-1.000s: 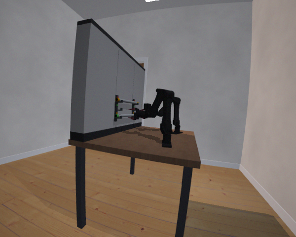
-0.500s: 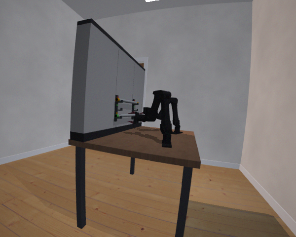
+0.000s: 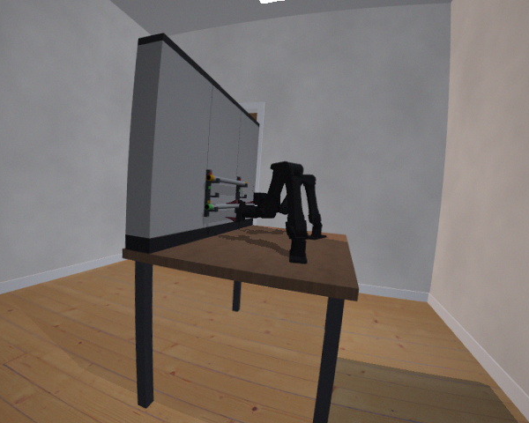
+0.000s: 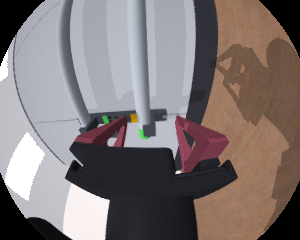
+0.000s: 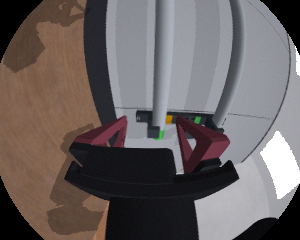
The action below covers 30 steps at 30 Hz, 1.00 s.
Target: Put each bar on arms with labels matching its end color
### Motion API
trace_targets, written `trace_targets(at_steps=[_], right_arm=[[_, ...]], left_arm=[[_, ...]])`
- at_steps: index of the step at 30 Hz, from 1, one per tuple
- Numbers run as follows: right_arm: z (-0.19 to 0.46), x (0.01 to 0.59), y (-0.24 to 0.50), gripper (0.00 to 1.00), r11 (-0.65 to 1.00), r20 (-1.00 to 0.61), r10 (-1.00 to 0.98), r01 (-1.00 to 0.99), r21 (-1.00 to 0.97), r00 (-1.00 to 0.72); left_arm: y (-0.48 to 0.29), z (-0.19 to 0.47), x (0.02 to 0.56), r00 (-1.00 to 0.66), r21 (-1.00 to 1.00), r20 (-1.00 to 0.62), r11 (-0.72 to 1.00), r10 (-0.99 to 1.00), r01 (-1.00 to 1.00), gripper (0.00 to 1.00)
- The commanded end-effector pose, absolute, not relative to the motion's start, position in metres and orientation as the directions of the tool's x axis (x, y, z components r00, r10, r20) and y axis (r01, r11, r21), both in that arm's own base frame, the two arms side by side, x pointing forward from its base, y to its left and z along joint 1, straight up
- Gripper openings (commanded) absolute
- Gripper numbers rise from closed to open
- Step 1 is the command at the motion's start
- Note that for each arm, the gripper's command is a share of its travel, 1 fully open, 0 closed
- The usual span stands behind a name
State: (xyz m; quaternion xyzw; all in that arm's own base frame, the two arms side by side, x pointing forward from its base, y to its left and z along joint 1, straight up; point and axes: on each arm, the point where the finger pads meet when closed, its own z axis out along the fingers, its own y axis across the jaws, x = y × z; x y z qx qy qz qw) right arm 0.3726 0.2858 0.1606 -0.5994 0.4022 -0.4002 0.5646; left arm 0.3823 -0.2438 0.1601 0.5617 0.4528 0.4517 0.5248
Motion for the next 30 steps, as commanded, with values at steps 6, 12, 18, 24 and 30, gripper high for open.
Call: trace_targets(at_steps=[6,12,18,24,30], right_arm=[[0.175,0.387,0.292,0.74,0.000,0.000,-0.935,0.001,-1.000,0.355],[0.175,0.395,0.294,0.74,0.000,0.000,-0.935,0.001,-1.000,0.355],[0.175,0.400,0.296,0.74,0.000,0.000,-0.935,0.001,-1.000,0.355],[0.175,0.408,0.299,0.74,0.000,0.000,-0.935,0.001,-1.000,0.355],[0.175,0.415,0.302,0.74,0.000,0.000,-0.935,0.001,-1.000,0.355]], left_arm=[[-0.249,0.175,0.398,0.186,1.000,0.000,0.000,0.983,0.000,0.74],[-0.251,0.175,0.406,0.186,1.000,0.000,0.000,0.983,0.000,0.74],[-0.252,0.175,0.411,0.186,1.000,0.000,0.000,0.983,0.000,0.74],[-0.254,0.175,0.420,0.186,1.000,0.000,0.000,0.983,0.000,0.74],[-0.255,0.175,0.428,0.186,1.000,0.000,0.000,0.983,0.000,0.74]])
